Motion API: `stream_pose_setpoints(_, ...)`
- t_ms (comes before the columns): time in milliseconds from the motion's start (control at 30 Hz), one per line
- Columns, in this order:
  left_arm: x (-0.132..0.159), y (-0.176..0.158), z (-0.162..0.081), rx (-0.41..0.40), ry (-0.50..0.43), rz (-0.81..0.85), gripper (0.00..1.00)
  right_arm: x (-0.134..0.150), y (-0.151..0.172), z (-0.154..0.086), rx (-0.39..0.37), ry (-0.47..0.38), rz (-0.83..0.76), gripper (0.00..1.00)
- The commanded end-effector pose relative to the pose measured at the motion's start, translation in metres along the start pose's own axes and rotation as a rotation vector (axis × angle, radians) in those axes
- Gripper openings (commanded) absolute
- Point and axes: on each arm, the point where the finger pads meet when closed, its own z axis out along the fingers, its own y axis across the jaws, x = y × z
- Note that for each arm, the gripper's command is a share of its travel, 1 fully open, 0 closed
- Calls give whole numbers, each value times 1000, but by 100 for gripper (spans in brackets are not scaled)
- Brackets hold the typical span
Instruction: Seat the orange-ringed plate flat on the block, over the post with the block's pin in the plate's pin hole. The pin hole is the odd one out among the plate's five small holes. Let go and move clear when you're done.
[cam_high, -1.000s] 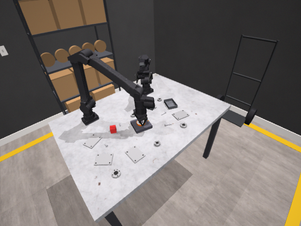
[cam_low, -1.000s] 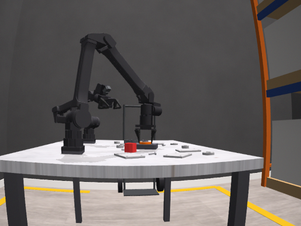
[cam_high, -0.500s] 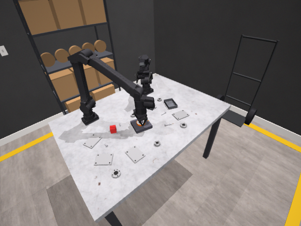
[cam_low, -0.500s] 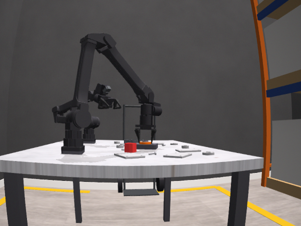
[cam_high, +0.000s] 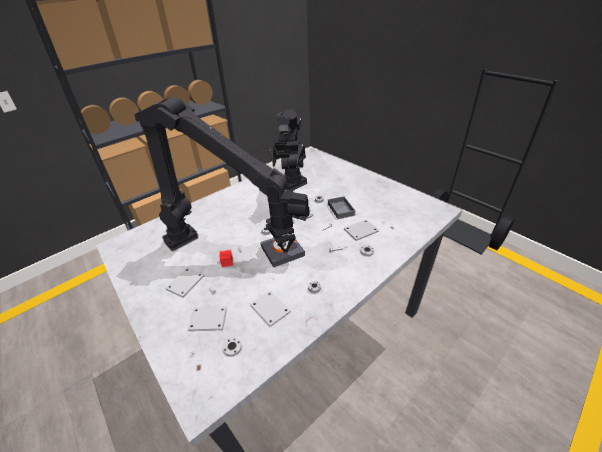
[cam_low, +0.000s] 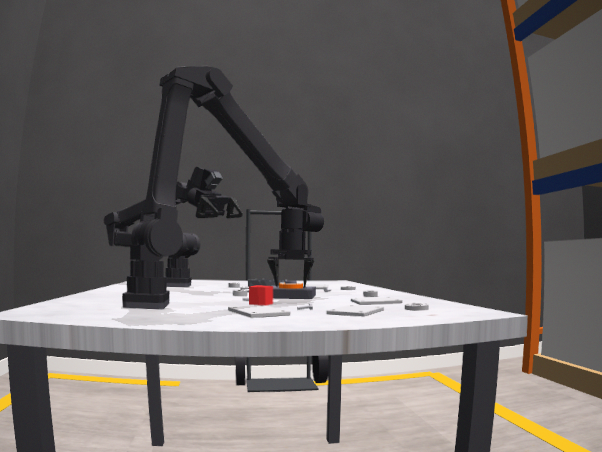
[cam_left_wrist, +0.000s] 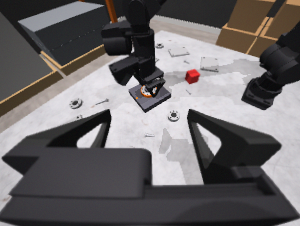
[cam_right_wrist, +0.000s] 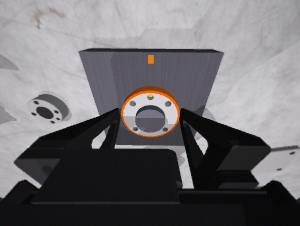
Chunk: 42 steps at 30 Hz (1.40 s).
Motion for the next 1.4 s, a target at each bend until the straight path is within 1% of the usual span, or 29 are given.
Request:
stream_pose_setpoints(0,-24,2,-10,-7,-43,20,100,-2,-2,-3,5,-7,0,94)
stream_pose_setpoints(33,-24,2,-10,-7,-43,20,100,-2,-2,-3,5,-7,0,100)
stream_pose_setpoints(133,-24,2,-10,-7,-43,20,100,-2,-2,-3,5,-7,0,100)
stream_pose_setpoints(200,-24,2,-10,-7,-43,20,100,-15,-4,-21,29,-38,-1,100)
stream_pose_setpoints(567,-24,2,-10,-7,-43,20,100,-23,-3,-42,50,-68,0,100)
stream_pose_setpoints(633,-24,2,-10,-7,-43,20,100,-19,-7,-45,52,-68,-1,100)
stream_pose_setpoints(733,-24,2,-10,-7,-43,20,100,-18,-6,-43,45,-59,-1,100)
stream_pose_setpoints(767,-24,2,-10,-7,-43,20,100,-19,-7,-50,52,-68,-1,100)
stream_pose_setpoints(867,-24,2,-10,-7,-43,20,100,-19,-6,-58,52,-68,-1,100)
stream_pose_setpoints(900,-24,2,-10,-7,-43,20,100,-19,-6,-58,52,-68,-1,100)
stream_pose_setpoints(933,-24,2,-10,-7,-43,20,100,-15,-13,-52,42,-54,0,100)
stream_pose_setpoints(967,-24,2,-10,-7,-43,20,100,-14,-18,-55,43,-54,0,100)
stream_pose_setpoints(1000,-24,2,-10,-7,-43,20,100,-13,-21,-68,55,-67,-1,100)
stream_pose_setpoints(1033,-24,2,-10,-7,-43,20,100,-13,-22,-75,56,-67,0,100)
stream_pose_setpoints(1133,-24,2,-10,-7,-43,20,100,-11,-21,-96,56,-67,0,100)
stream_pose_setpoints(1167,-24,2,-10,-7,-43,20,100,-15,-15,-101,55,-67,-5,100)
stream_pose_setpoints(1200,-24,2,-10,-7,-43,20,100,-9,-5,-83,24,-29,-12,100)
stream_pose_setpoints(1267,-24,2,-10,-7,-43,20,100,-9,-5,-83,24,-29,-12,100)
stream_pose_setpoints(1300,-24,2,-10,-7,-43,20,100,-9,-4,-71,13,-15,-11,100)
stream_pose_setpoints(1367,-24,2,-10,-7,-43,20,100,-6,0,-62,1,-1,-4,100)
